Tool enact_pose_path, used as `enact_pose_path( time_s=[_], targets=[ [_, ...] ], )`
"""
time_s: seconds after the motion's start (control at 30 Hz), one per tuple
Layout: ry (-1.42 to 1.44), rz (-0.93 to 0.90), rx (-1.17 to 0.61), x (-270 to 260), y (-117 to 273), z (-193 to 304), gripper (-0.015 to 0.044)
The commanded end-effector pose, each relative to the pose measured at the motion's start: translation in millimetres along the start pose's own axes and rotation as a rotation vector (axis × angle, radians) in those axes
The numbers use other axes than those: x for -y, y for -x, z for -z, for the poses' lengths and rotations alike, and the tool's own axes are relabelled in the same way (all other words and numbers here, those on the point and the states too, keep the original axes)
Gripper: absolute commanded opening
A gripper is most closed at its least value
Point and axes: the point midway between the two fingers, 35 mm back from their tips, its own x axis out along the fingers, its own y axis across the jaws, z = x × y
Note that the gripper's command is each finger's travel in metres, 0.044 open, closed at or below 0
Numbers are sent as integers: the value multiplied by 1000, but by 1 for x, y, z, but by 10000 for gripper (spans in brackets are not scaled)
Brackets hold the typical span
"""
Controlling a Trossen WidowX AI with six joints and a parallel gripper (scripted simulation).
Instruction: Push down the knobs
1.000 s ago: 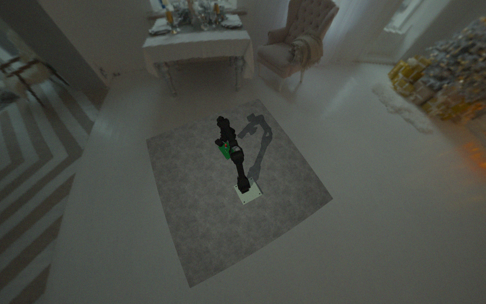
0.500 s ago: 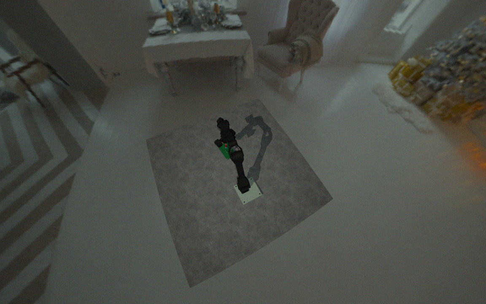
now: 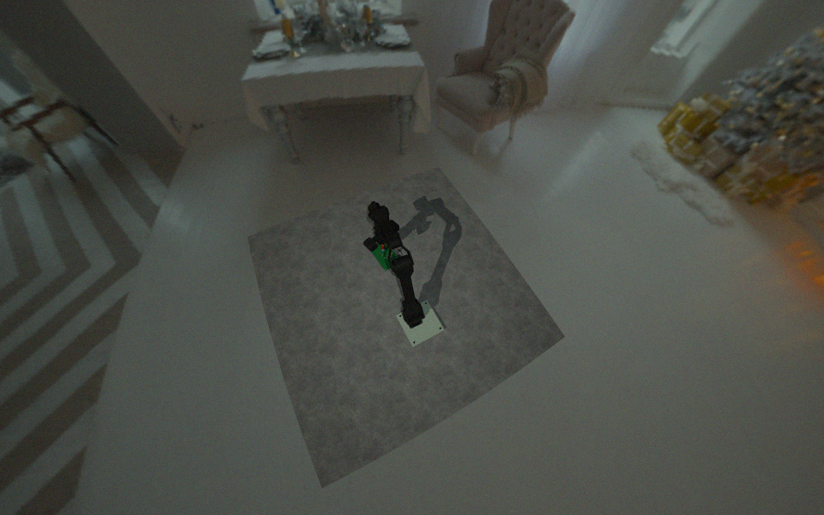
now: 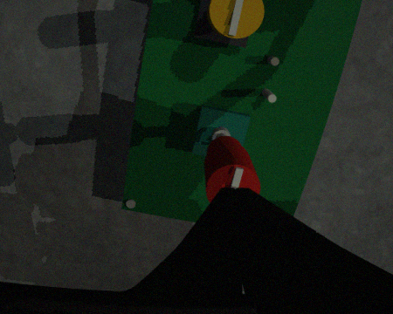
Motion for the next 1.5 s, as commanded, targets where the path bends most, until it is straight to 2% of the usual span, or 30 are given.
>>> enact_pose_path(
  time_s=[0.0,1.47],
  targets=[
    [-5,4,-4,1,-4,0,0],
    [-5,4,-4,1,-9,0,0]
  ],
)
